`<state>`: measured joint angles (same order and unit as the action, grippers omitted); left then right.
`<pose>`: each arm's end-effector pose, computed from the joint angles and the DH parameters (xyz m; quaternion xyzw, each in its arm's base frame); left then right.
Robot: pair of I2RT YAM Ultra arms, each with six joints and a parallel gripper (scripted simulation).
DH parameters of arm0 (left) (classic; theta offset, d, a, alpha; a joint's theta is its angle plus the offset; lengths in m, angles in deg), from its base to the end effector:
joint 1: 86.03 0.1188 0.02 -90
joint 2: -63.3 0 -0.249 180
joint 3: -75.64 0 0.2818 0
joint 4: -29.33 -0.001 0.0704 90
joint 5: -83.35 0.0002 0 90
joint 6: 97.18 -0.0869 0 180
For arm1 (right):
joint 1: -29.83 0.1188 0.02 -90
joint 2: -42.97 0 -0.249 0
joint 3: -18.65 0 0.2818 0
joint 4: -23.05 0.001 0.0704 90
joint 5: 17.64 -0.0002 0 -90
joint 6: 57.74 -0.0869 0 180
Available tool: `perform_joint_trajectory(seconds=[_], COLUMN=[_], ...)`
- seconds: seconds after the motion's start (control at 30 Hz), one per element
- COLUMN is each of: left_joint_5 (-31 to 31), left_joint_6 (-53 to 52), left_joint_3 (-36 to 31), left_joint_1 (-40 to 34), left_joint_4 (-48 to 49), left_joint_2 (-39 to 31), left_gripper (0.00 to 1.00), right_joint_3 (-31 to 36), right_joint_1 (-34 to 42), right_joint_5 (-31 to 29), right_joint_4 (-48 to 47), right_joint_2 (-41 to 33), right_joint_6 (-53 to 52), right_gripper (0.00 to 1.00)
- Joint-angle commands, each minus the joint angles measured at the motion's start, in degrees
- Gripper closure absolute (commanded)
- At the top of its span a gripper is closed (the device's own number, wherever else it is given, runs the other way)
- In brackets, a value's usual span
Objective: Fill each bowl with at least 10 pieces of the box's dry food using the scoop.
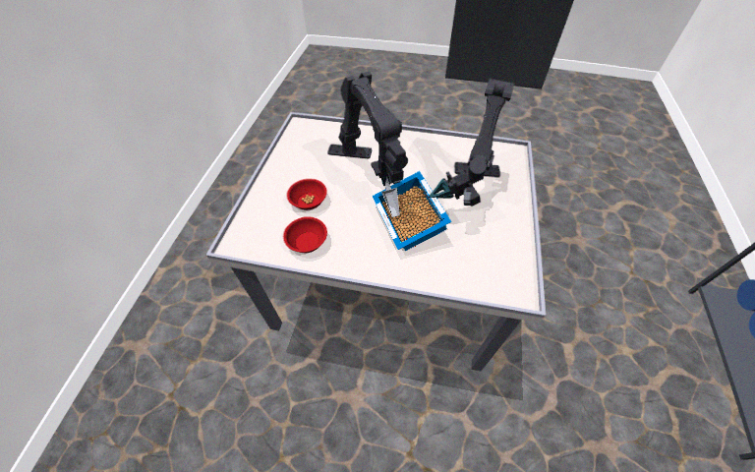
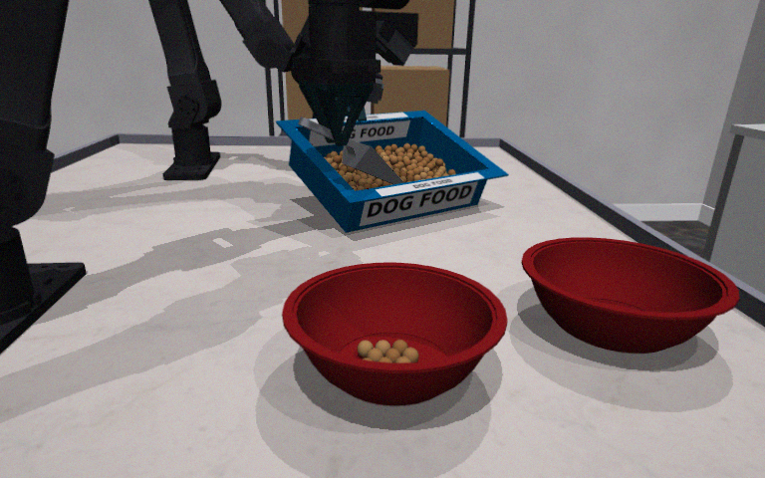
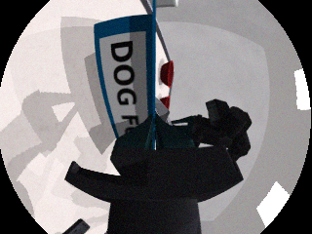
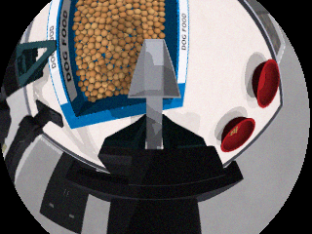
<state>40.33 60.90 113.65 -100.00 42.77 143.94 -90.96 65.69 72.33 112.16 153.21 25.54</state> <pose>0.2760 -0.1331 0.1102 -0.1801 0.7962 -0.5640 0.1245 0.3143 0.2283 0.1920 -0.2516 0.9678 0.0006 0.0022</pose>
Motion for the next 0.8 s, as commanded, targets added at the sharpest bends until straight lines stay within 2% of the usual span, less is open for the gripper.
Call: perform_joint_trajectory(seconds=[0.0, 0.17, 0.4, 0.43, 0.5, 0.57, 0.77], left_joint_5=[0.96, 0.96, 0.96, 0.96, 0.96, 0.96, 0.96], left_joint_6=[-1.27, -1.27, -1.27, -1.27, -1.27, -1.27, -1.27], left_joint_3=[2.25, 2.25, 2.25, 2.25, 2.25, 2.25, 2.25], left_joint_1=[0.34, 0.34, 0.34, 0.34, 0.34, 0.34, 0.34], left_joint_4=[2.86, 2.86, 2.86, 2.86, 2.86, 2.86, 2.86], left_joint_2=[-2.34, -2.34, -2.34, -2.34, -2.34, -2.34, -2.34], left_gripper=[1.0, 1.0, 1.0, 1.0, 1.0, 1.0, 1.0], right_joint_3=[-2.83, -3.34, -5.1, -4.73, -4.81, -1.11, -4.83], right_joint_1=[-1.03, -0.16, -0.59, -0.18, 0.08, 0.09, -0.48], right_joint_5=[0.56, -0.06, 1.0, 0.66, 0.68, 0.65, 0.1], right_joint_4=[1.14, 0.75, 2.41, 0.18, 1.89, 1.85, 0.54], right_joint_2=[0.85, 1.23, 5.7, 4.28, 2.93, 2.99, 2.51], right_joint_6=[0.45, 0.44, 0.77, 0.55, 0.42, 0.49, 0.38], right_gripper=[1.0, 1.0, 1.0, 1.0, 1.0, 1.0, 1.0])
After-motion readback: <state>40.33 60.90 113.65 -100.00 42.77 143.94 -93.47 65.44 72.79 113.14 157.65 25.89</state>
